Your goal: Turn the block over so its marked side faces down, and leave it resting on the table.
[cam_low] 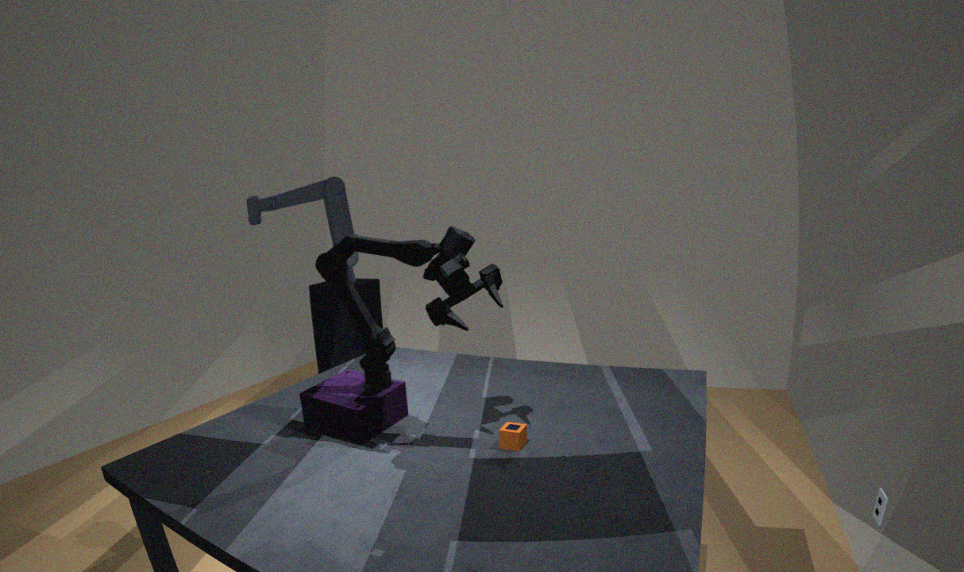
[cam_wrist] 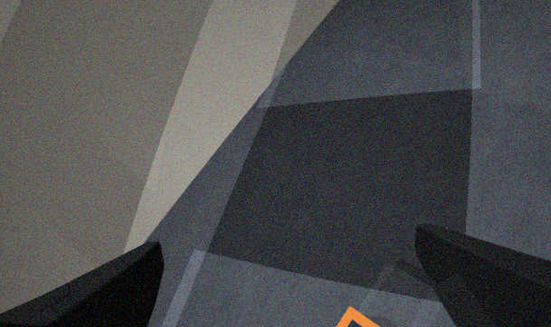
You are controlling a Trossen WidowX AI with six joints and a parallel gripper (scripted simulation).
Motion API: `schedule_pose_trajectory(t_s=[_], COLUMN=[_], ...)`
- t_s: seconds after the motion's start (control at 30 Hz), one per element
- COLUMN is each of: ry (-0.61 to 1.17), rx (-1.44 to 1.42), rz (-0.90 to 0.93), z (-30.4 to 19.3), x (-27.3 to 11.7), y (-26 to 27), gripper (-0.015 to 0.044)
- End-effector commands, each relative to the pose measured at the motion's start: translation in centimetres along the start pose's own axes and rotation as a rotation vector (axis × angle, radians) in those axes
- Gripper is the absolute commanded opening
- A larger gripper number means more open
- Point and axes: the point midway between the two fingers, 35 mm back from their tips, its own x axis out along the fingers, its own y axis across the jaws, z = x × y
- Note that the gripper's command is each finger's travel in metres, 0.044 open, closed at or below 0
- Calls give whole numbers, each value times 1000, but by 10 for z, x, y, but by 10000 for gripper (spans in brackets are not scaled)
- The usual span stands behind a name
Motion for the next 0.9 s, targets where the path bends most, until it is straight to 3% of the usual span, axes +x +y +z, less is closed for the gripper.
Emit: schedule_pose_trajectory(t_s=[0.0,0.3,0.57,0.87], ry=[148,560,1018,1056], rx=[-214,-625,-919,-935], rz=[-65,-138,-47,-32], z=[-16,-65,-119,-139], x=[32,103,148,148], y=[9,1,-25,-31], gripper=[440,440,440,440])
